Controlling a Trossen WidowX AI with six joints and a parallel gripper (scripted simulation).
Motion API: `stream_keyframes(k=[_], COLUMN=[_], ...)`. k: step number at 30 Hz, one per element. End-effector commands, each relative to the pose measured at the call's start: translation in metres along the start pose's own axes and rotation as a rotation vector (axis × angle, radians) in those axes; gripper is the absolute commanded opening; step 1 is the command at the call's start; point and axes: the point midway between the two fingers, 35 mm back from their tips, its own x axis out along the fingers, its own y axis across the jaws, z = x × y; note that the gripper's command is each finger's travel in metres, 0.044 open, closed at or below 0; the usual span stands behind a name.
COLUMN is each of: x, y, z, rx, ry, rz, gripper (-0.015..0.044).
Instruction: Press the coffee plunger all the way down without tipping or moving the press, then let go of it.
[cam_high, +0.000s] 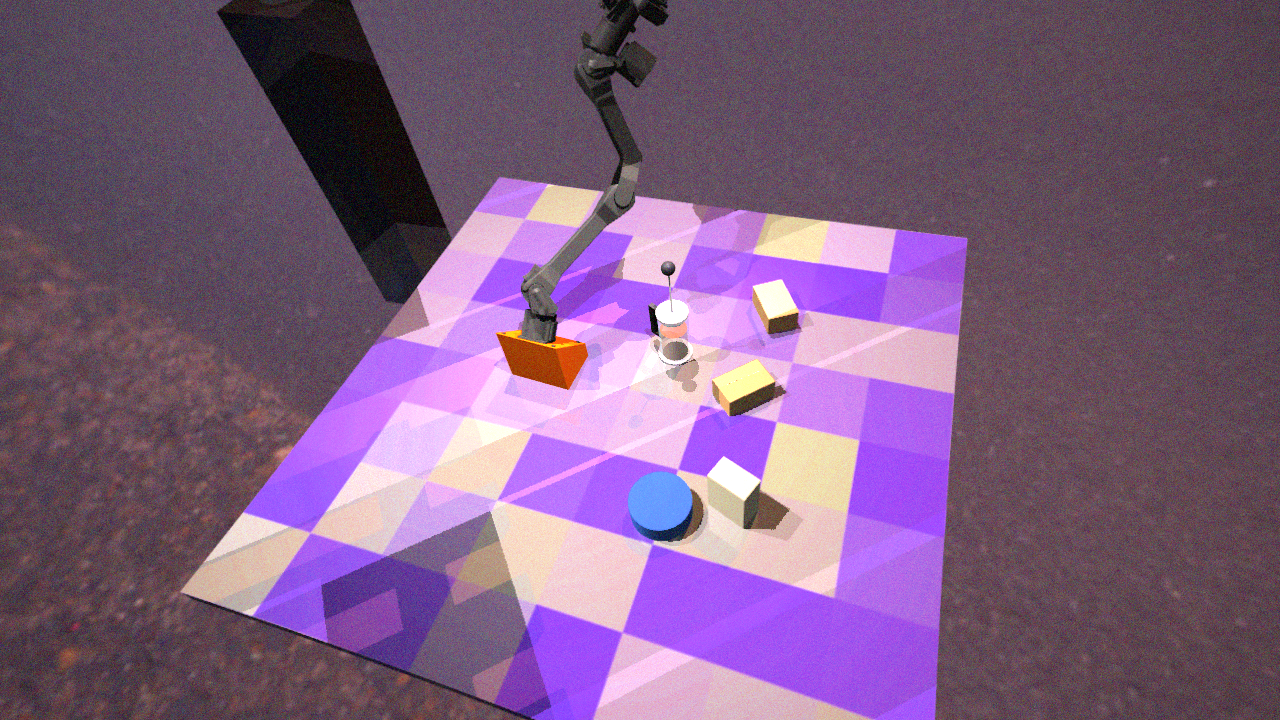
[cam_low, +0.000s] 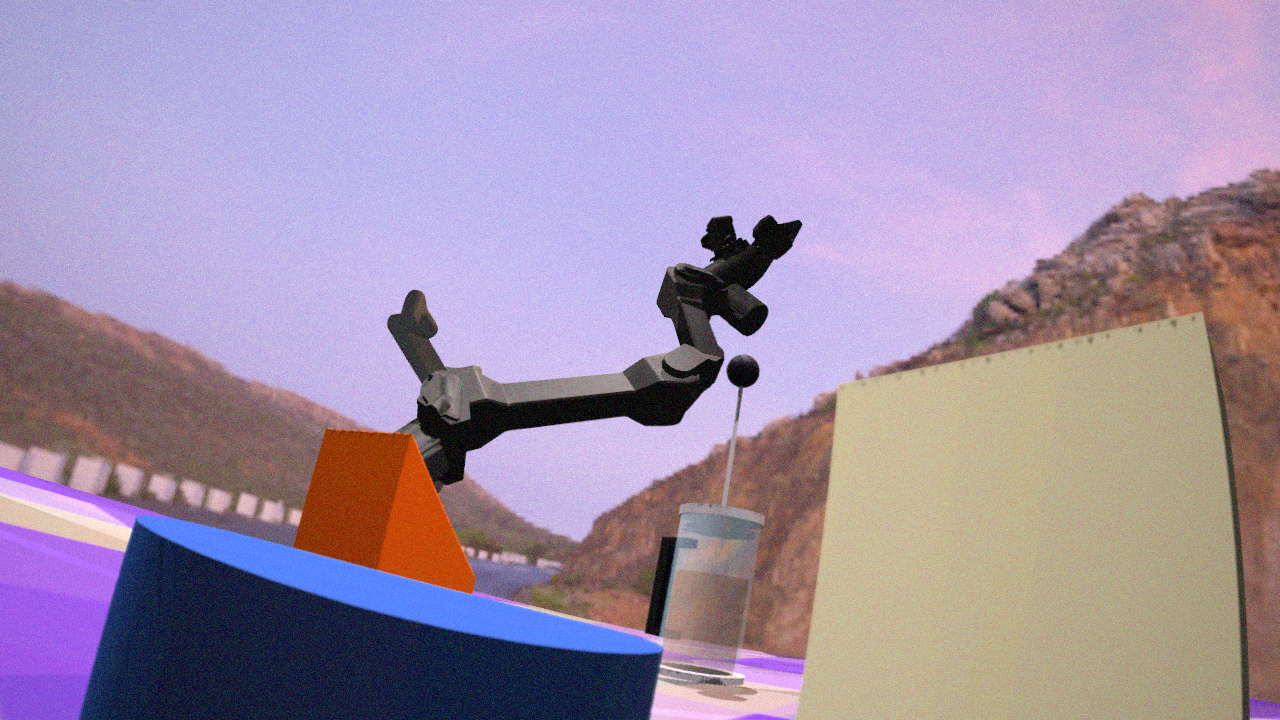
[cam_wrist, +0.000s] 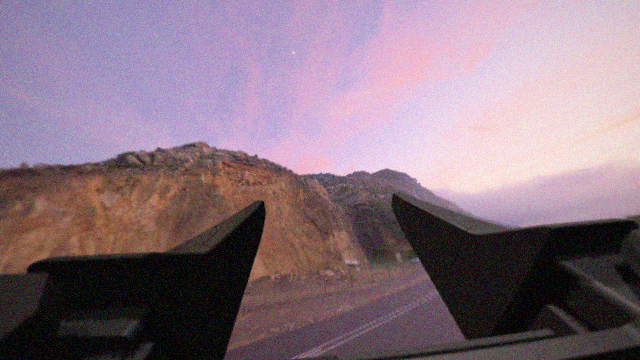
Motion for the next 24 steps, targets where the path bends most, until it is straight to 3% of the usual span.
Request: stream_keyframes(k=[1, 9, 16, 24], x=[0.0, -0.011, -0.048, -0.103], y=[0.0, 0.011, 0.0, -0.08], z=[0.001, 0.037, 0.141, 0.229], rx=[0.007, 0.224, 0.798, 1.495], ry=[-0.004, -0.096, -0.389, -0.74], rz=[0.001, 0.039, 0.118, 0.173], gripper=[0.0426, 0.044, 0.044, 0.044])
